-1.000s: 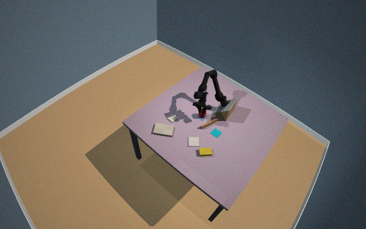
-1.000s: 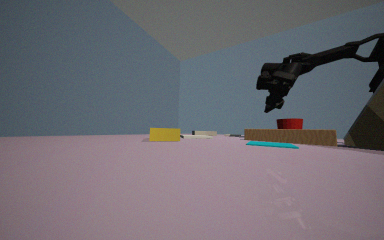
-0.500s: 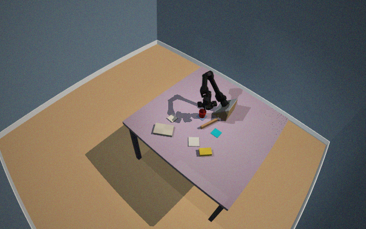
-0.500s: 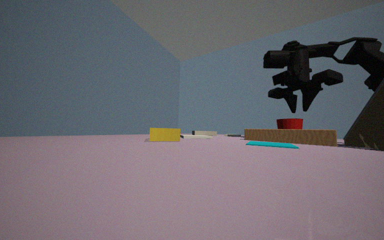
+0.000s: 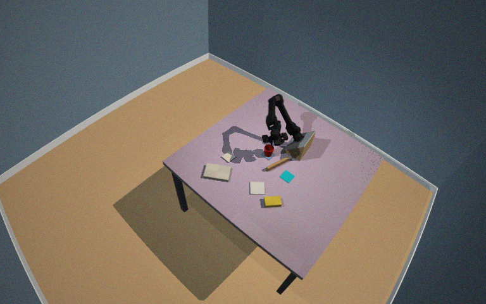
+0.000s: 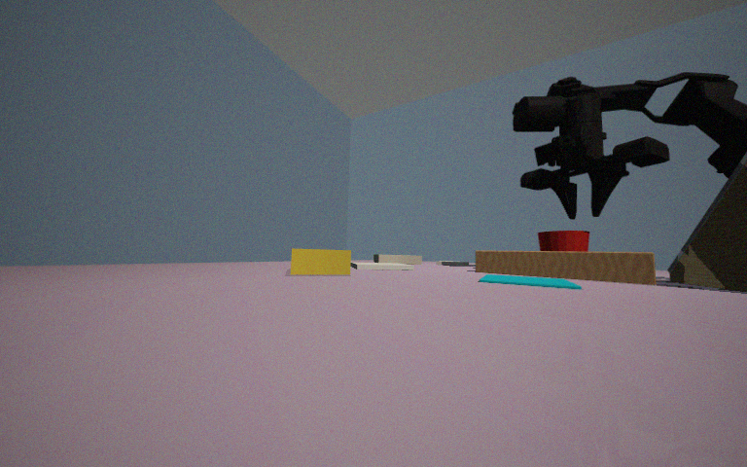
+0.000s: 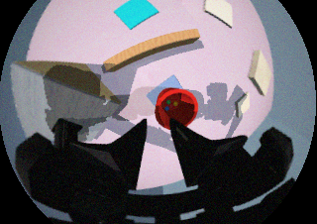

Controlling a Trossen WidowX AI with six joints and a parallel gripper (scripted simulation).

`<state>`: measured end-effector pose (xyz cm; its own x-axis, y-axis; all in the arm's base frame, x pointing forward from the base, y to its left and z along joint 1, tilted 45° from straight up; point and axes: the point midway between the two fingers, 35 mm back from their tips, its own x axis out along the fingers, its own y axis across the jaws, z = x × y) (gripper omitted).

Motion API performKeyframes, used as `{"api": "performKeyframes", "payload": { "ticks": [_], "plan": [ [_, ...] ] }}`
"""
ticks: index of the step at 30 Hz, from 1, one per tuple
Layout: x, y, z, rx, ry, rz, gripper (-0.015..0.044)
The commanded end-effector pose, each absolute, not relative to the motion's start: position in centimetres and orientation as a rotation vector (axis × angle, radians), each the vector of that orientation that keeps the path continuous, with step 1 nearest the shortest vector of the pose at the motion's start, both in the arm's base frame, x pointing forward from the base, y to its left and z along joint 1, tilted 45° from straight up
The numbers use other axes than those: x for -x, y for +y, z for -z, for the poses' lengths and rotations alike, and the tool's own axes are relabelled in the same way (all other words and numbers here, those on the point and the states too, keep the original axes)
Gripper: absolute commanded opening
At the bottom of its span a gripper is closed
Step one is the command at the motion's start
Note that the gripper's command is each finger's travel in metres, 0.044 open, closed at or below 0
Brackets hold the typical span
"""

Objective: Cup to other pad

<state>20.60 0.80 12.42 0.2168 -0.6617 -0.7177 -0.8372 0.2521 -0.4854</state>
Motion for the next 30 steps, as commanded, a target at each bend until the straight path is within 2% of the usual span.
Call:
{"api": "performKeyframes", "payload": {
  "ticks": [1, 30],
  "plan": [
    [-20.8, 0.4, -12.0, 1.479, 1.505, -0.218, 0.0148],
    [-21.8, -2.8, -8.7, 1.480, 1.503, -0.215, 0.0148]
  ]
}}
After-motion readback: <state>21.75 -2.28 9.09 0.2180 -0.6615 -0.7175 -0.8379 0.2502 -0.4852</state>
